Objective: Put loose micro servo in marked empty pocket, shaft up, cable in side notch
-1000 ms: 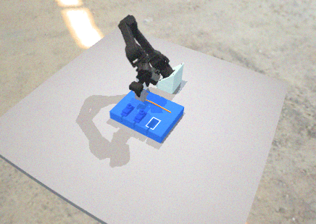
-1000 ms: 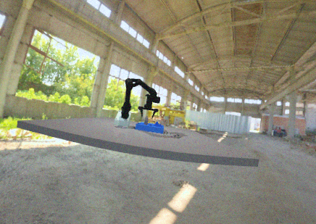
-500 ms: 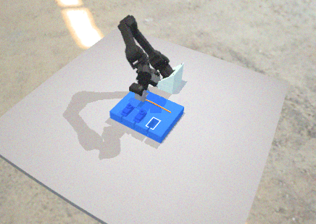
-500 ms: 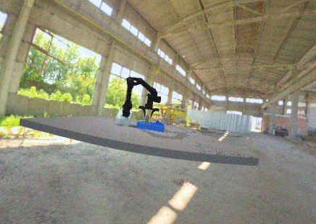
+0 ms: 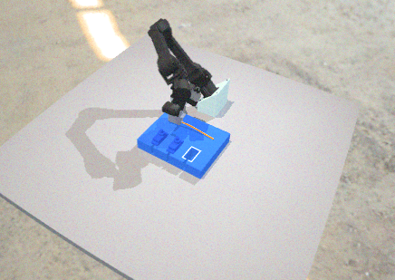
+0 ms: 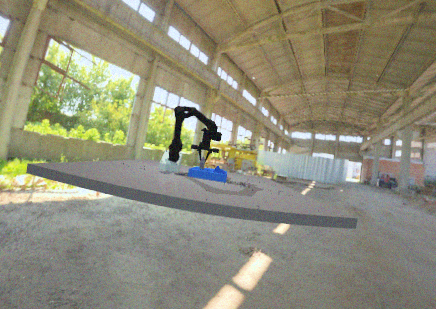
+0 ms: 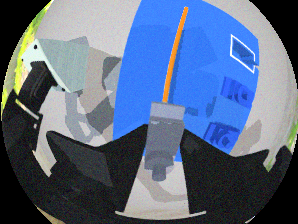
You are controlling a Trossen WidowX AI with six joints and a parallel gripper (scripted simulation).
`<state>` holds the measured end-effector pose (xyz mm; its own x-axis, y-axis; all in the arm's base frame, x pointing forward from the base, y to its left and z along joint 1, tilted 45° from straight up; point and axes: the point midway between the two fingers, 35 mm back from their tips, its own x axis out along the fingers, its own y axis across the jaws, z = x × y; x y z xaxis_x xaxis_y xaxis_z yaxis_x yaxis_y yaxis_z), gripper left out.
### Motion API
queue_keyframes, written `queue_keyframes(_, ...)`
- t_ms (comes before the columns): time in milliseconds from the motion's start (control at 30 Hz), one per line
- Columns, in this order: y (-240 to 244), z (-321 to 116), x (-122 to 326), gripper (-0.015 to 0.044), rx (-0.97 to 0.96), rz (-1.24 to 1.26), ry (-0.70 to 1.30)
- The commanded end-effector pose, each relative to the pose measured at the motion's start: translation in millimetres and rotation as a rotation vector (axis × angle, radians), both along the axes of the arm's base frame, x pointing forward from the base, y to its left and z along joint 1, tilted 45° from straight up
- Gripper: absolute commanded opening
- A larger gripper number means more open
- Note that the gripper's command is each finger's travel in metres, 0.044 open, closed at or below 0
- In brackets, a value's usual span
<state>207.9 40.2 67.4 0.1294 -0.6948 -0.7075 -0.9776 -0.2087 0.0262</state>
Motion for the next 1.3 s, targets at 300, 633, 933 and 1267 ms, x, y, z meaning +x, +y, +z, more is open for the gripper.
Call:
queue_keyframes(300,10.0,18.9,-7.1,0.0,0.015,0.002,-0.013)
queue_keyframes(633,8.1,21.0,-6.1,0.0,0.015,0.002,-0.013)
queue_keyframes(933,14.1,20.4,19.7,0.0,0.016,0.002,-0.015)
queue_keyframes(1267,22.5,12.3,19.0,0.0,0.016,0.002,-0.015)
